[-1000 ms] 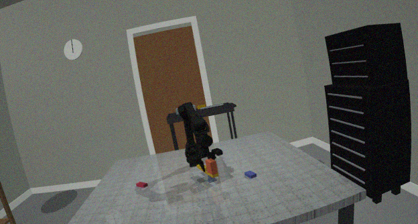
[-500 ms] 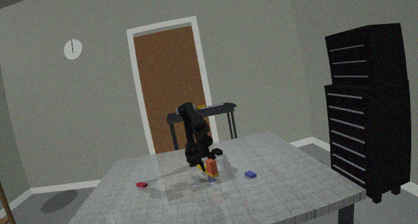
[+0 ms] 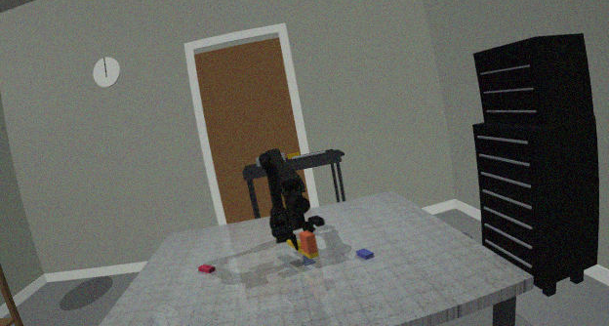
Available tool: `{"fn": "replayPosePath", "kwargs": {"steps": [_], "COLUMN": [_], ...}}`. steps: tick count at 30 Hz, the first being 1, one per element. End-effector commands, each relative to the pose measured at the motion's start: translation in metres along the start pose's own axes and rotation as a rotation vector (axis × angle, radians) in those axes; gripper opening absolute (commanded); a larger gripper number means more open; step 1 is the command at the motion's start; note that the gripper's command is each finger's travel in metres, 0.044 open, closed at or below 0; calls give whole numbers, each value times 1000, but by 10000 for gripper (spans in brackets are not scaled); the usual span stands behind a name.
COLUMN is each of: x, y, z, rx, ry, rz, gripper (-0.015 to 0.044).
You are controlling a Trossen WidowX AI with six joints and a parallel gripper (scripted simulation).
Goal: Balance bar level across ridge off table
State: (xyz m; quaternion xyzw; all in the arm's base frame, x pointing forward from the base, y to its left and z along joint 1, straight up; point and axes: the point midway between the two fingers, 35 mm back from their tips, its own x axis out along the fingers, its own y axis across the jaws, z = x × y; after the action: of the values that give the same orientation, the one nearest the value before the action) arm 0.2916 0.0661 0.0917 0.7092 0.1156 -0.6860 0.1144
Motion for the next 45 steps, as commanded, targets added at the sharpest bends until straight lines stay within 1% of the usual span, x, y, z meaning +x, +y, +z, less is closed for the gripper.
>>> {"fn": "replayPosePath", "kwargs": {"steps": [1,5,14,15,18,19,25,27,45], "x": [0,0,0,0,-2,-8,-82,-98,-100], "y": [0,0,0,0,0,0,0,0,0], "z": [0,0,0,0,0,-1,-3,-1,0], "rx": [0,0,0,0,0,0,0,0,0], "ry": [0,0,0,0,0,0,0,0,0], "rz": [0,0,0,0,0,0,0,0,0], "gripper": [185,185,421,440,440,440,440,440,440]}}
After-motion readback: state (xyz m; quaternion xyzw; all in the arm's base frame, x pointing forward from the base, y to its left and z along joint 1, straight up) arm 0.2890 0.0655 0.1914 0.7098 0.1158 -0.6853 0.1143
